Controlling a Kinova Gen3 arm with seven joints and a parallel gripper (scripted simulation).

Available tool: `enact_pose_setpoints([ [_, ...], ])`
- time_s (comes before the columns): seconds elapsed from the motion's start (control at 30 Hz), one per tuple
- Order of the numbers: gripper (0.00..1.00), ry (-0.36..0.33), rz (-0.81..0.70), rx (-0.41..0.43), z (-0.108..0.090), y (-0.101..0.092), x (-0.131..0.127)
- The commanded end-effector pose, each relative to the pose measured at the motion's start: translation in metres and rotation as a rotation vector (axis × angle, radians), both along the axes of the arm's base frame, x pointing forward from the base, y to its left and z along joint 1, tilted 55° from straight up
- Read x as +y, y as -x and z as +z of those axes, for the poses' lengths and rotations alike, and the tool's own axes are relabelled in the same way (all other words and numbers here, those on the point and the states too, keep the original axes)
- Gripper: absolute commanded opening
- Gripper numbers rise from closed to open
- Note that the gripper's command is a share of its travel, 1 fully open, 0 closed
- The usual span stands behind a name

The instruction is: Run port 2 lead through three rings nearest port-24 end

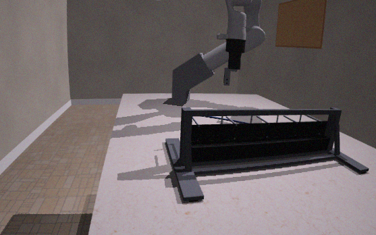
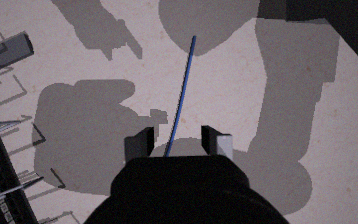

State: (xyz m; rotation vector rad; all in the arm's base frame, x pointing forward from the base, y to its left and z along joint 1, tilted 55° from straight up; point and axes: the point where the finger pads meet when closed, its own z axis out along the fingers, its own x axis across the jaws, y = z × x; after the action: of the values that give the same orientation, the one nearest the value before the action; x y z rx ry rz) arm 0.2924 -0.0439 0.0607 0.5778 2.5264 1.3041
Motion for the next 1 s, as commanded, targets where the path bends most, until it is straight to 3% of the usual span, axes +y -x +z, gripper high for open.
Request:
enact_pose_setpoints([
  [0.0,1.0,0.005,0.002,0.0,0.0001,0.0002,-0.0002],
  [0.07,1.0,0.005,0.002,0.0,0.0001,0.0002,-0.0002],
  [0.1,0.0,0.005,0.002,0.0,0.0001,0.0002,-0.0002],
  [0.97,0.0,0.005,0.002,0.0,0.0001,0.0002,-0.0002],
])
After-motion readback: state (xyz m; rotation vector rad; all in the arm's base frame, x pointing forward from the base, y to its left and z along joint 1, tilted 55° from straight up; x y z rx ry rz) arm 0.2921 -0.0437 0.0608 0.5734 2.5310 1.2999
